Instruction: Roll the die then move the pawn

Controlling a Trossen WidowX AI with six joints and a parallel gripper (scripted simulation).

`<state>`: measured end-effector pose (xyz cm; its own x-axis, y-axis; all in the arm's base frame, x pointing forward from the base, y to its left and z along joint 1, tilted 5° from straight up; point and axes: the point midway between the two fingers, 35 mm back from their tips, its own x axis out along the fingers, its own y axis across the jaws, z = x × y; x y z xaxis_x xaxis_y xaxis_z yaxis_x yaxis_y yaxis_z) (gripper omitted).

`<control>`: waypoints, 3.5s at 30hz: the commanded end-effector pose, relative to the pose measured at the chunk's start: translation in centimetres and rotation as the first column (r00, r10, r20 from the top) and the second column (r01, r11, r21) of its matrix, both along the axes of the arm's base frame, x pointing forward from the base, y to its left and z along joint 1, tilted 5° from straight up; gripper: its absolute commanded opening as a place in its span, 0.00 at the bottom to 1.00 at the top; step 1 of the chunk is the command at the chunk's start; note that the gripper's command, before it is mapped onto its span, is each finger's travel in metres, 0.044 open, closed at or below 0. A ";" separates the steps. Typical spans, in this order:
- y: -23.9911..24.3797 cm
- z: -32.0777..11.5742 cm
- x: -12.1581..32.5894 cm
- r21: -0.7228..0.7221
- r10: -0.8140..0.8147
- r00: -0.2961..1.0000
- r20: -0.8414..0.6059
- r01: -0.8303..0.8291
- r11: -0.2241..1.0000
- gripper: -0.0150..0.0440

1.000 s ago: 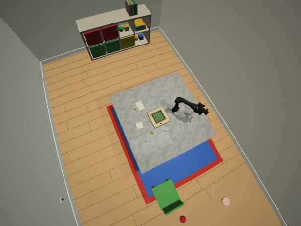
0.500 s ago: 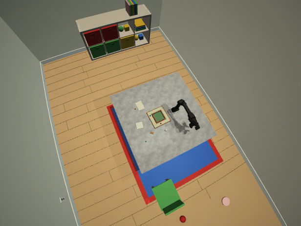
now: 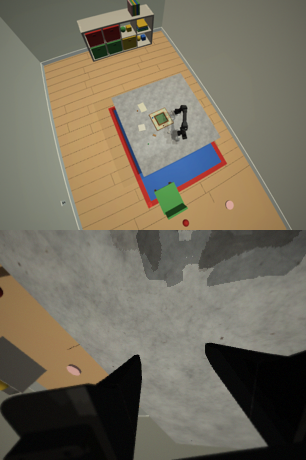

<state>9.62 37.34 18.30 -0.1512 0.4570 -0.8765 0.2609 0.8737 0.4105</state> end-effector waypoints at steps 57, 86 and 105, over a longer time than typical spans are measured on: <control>-11.2 -12.2 14.9 -0.360 -0.061 0.984 0.165 0.117 0.925 0.41; -12.8 -0.4 15.1 -0.361 -0.060 0.984 0.166 0.118 0.925 0.25; -19.7 -1.7 18.0 -0.372 0.051 0.982 0.181 0.021 0.928 0.25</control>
<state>27.12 19.52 17.13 0.0274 0.0932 -0.9953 0.2290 0.9686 0.0970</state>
